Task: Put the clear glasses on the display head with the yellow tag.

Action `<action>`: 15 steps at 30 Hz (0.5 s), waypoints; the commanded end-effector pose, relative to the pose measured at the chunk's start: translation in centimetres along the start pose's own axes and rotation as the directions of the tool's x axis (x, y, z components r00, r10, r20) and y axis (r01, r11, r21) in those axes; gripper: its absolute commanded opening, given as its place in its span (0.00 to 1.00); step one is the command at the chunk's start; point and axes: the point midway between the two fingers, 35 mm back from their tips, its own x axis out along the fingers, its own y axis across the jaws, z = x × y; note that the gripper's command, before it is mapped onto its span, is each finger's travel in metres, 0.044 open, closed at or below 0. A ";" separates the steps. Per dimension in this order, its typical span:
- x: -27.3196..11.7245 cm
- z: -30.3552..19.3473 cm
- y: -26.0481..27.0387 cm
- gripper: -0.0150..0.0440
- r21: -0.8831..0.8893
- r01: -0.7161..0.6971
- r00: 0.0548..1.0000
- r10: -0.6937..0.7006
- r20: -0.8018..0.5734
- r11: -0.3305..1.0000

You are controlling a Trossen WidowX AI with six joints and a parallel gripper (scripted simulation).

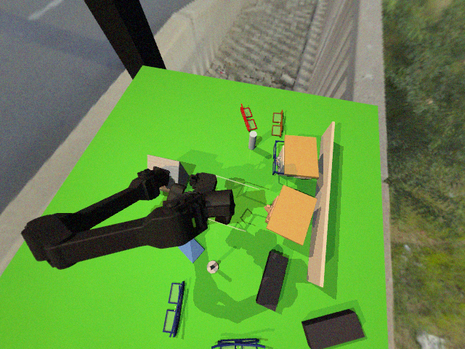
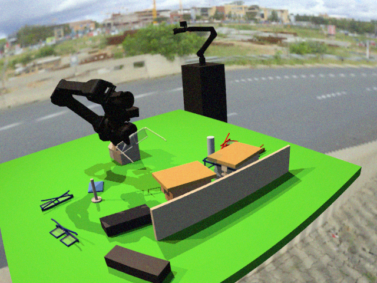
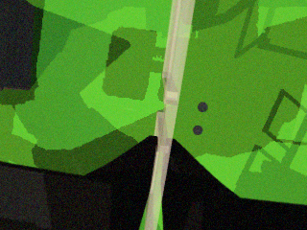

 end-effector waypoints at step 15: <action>2.8 5.0 -1.8 0.25 0.090 0.016 0.974 0.005 -0.228 0.996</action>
